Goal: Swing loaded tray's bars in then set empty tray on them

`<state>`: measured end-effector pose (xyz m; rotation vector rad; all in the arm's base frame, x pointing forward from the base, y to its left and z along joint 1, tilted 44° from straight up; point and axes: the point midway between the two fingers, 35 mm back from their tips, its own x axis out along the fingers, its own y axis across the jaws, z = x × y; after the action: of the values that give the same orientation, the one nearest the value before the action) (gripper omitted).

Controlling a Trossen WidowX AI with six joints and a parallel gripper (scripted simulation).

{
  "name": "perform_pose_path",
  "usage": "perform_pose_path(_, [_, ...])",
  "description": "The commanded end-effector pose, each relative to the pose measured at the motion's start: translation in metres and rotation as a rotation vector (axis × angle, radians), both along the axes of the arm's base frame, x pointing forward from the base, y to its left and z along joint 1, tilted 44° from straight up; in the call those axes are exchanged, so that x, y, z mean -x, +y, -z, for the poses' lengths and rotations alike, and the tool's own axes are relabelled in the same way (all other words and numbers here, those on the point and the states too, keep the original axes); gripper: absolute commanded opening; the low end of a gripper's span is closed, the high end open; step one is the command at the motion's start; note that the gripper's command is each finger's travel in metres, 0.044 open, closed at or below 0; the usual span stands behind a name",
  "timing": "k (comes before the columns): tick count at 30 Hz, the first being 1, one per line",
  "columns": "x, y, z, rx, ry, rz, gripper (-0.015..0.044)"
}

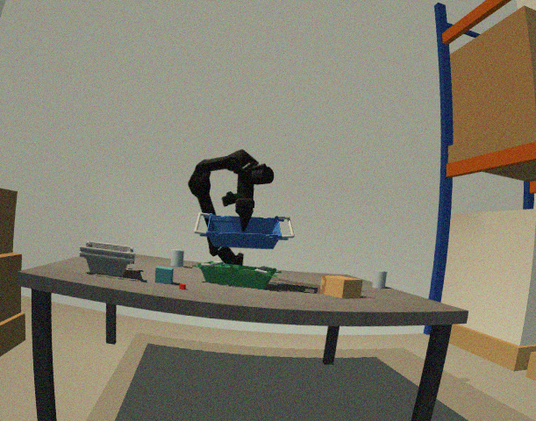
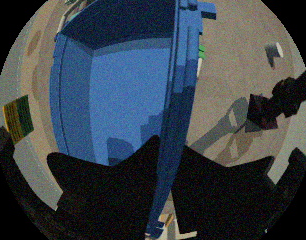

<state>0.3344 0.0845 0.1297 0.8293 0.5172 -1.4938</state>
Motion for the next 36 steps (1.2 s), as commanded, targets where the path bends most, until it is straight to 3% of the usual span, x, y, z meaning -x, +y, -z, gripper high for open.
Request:
perform_pose_path(1, [0.0,0.003,-0.003,0.005,-0.015,-0.013,0.0])
perform_pose_path(36, [0.007,-0.014,-0.009,0.008,-0.022,0.006,0.0])
